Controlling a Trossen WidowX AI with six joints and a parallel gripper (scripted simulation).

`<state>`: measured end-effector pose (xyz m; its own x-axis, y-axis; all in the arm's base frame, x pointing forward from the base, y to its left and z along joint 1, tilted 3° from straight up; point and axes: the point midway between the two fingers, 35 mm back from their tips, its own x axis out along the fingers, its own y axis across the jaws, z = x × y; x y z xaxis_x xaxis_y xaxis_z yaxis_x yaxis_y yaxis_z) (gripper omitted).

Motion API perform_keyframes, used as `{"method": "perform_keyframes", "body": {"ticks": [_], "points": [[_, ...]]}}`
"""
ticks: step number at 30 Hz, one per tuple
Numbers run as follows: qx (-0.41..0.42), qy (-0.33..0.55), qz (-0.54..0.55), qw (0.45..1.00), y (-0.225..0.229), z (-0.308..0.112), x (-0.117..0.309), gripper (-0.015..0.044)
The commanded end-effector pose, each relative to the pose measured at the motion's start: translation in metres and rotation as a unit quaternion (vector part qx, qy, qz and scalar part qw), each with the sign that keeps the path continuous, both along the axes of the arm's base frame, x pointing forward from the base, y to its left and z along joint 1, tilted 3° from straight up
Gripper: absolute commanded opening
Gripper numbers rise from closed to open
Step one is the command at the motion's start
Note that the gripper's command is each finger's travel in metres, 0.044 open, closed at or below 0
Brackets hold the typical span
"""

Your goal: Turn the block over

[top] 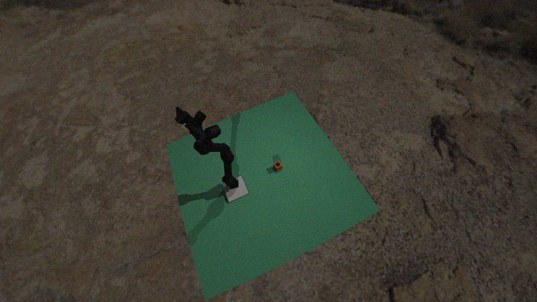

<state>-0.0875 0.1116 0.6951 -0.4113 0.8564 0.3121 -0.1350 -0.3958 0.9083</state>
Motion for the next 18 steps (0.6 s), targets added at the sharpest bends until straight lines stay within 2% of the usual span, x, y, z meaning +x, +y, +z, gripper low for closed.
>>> {"method": "perform_keyframes", "body": {"ticks": [1, 2, 12, 18], "points": [[0.001, 0.000, 0.002, 1.000, -0.001, 0.000, -0.001, 0.0426], [0.004, 0.001, 0.008, 1.000, -0.003, 0.001, -0.003, 0.0440], [0.094, -0.017, 0.116, 0.989, -0.060, 0.018, -0.047, 0.0440], [0.162, -0.030, 0.185, 0.969, -0.110, 0.024, -0.068, 0.0440]]}}
